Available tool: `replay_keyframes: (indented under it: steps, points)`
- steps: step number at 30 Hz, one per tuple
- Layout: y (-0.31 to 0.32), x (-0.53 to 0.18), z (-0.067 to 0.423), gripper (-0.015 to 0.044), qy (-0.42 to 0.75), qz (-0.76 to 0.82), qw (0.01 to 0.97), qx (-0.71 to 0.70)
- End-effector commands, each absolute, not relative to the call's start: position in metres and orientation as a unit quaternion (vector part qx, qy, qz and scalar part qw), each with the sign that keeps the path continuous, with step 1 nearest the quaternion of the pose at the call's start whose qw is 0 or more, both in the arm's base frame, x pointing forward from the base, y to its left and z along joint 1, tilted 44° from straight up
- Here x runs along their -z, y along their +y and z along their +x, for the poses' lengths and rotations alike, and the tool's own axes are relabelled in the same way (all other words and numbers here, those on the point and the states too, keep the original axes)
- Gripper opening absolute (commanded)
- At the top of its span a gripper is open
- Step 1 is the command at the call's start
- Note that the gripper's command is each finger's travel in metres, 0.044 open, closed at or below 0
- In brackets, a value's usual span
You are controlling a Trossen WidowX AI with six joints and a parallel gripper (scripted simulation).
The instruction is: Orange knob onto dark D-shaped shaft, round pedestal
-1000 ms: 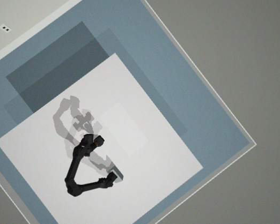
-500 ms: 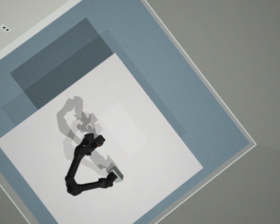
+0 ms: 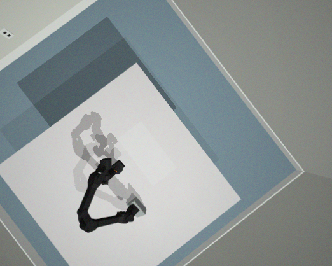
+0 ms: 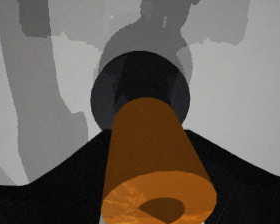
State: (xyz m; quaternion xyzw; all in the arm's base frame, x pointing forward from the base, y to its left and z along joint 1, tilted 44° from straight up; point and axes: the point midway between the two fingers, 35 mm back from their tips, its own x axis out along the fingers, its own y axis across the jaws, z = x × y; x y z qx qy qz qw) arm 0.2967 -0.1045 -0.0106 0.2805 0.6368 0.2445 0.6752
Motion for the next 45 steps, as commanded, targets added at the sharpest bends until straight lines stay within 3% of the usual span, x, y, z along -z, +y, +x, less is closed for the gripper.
replay_keyframes:
  steps: [1, 45]
  points:
    - [-0.1035, 0.0106, 0.2951, 0.0, 0.636, 0.282, 0.675, -0.244]
    - [-0.1055, 0.0121, 0.2983, 0.0, 0.607, 0.21, 0.701, -0.31]
